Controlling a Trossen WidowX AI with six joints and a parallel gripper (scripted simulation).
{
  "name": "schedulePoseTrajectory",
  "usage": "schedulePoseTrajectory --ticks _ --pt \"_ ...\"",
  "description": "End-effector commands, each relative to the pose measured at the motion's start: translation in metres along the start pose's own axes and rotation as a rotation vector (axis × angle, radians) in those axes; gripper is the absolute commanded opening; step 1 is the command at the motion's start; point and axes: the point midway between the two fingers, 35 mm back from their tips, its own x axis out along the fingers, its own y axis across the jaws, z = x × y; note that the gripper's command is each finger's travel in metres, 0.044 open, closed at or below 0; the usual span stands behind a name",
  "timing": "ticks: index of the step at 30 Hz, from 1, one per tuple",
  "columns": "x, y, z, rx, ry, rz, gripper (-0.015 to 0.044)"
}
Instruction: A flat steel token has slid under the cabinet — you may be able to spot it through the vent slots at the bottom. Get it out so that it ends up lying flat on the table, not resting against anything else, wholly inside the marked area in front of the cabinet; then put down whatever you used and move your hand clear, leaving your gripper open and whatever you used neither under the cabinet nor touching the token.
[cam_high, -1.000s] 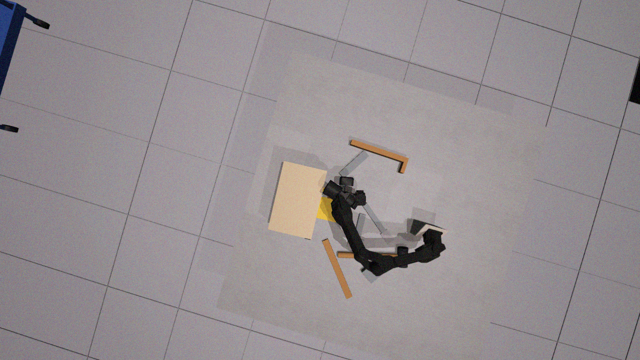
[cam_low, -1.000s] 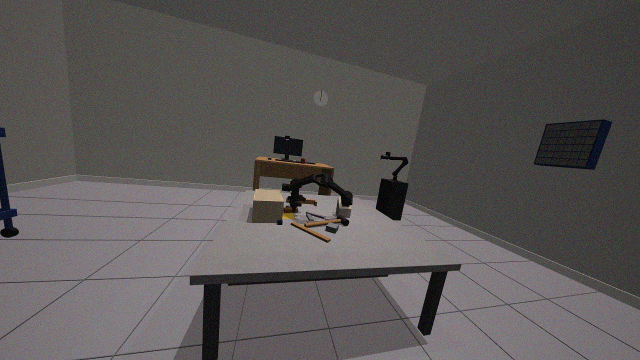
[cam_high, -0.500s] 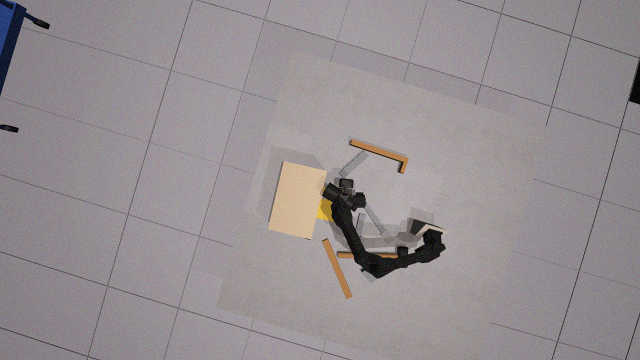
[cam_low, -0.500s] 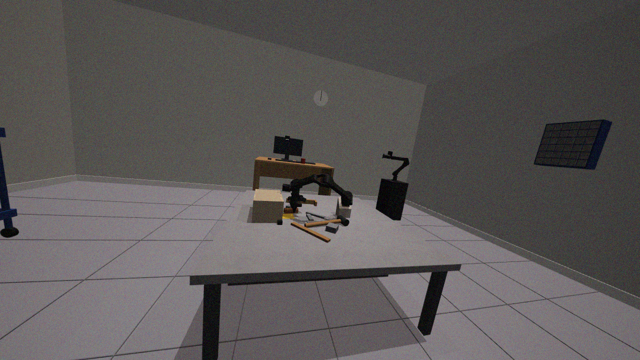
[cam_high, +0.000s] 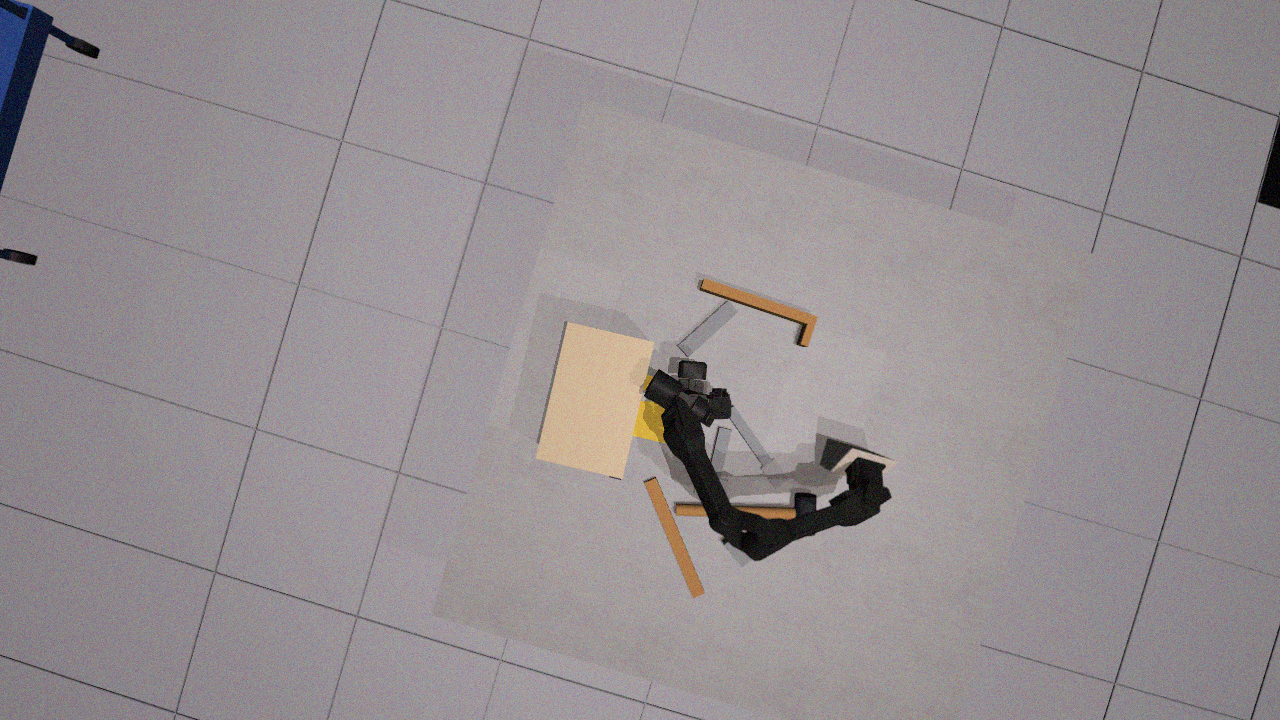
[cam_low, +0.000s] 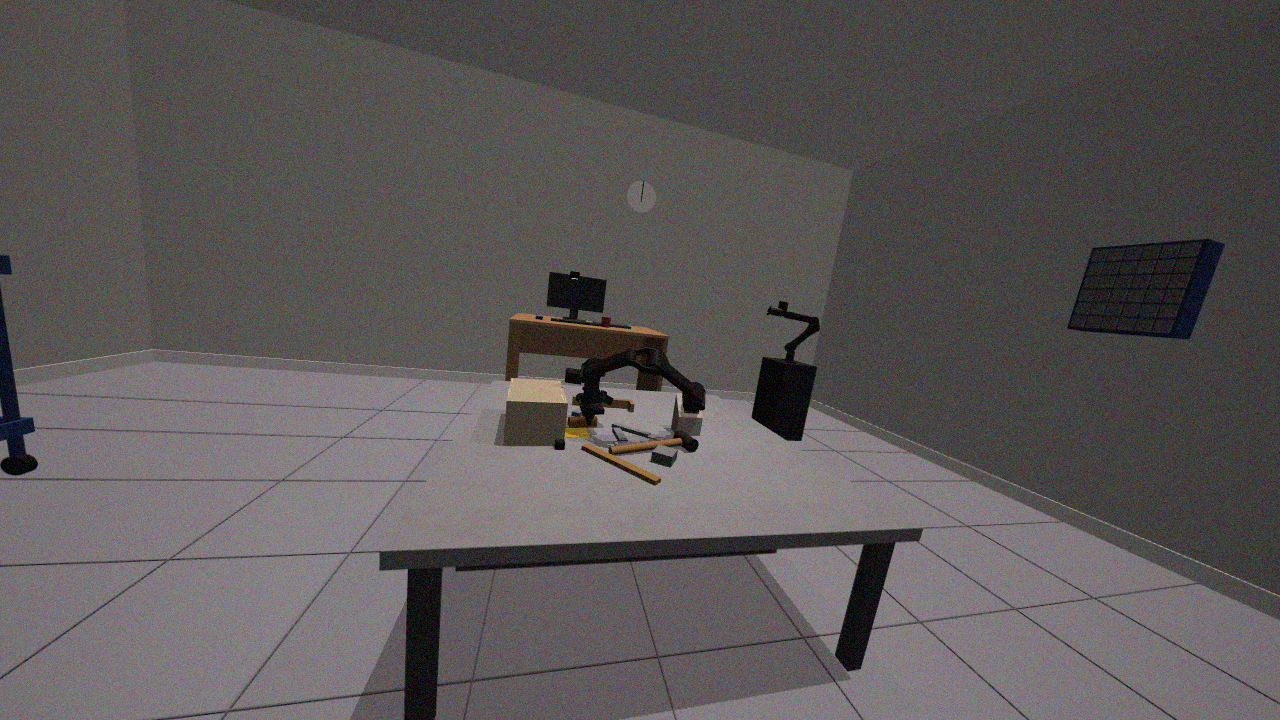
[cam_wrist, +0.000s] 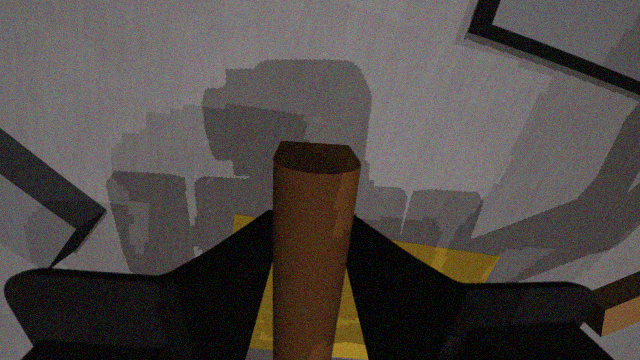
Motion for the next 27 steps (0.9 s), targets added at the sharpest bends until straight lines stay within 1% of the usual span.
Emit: schedulePoseTrajectory --ticks 1,14,27 --pt "0.001 -0.007 -0.001 -0.006 0.003 -0.011 0.0000" --pt "0.001 -0.006 -0.001 -0.006 0.003 -0.011 0.0000" --pt "0.001 -0.004 0.010 -0.006 0.003 -0.011 0.0000"
